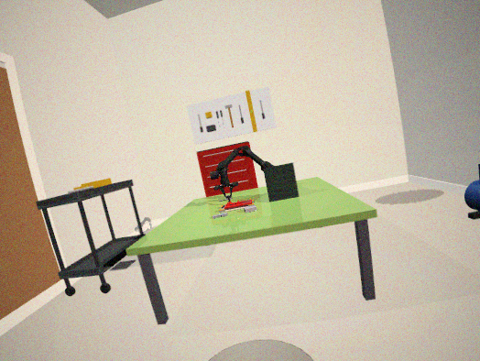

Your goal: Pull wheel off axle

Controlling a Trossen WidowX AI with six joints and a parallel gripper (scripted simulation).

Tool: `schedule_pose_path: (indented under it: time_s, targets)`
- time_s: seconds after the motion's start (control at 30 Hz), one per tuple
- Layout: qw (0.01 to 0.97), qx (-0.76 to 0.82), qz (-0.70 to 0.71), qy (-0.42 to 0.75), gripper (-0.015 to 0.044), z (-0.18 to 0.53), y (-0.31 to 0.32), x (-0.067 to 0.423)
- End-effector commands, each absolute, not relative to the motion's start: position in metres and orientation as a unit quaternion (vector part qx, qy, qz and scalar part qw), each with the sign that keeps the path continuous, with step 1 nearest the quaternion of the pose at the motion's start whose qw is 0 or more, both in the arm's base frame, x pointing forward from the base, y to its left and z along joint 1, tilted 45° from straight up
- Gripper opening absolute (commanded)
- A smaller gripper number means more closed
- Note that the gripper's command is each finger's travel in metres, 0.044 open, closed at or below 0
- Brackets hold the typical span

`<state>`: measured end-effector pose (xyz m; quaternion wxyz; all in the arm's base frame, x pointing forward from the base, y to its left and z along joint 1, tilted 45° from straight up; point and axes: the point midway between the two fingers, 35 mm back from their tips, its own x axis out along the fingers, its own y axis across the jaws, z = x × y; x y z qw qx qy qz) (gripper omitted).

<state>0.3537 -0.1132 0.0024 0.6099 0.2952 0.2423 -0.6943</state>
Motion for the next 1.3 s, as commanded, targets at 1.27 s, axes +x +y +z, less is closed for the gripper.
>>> schedule_pose_path:
  time_s: [1.27]
  targets:
    - [0.610, 0.294, -0.694, 0.244, 0.0000, 0.051, -0.107, 0.332]
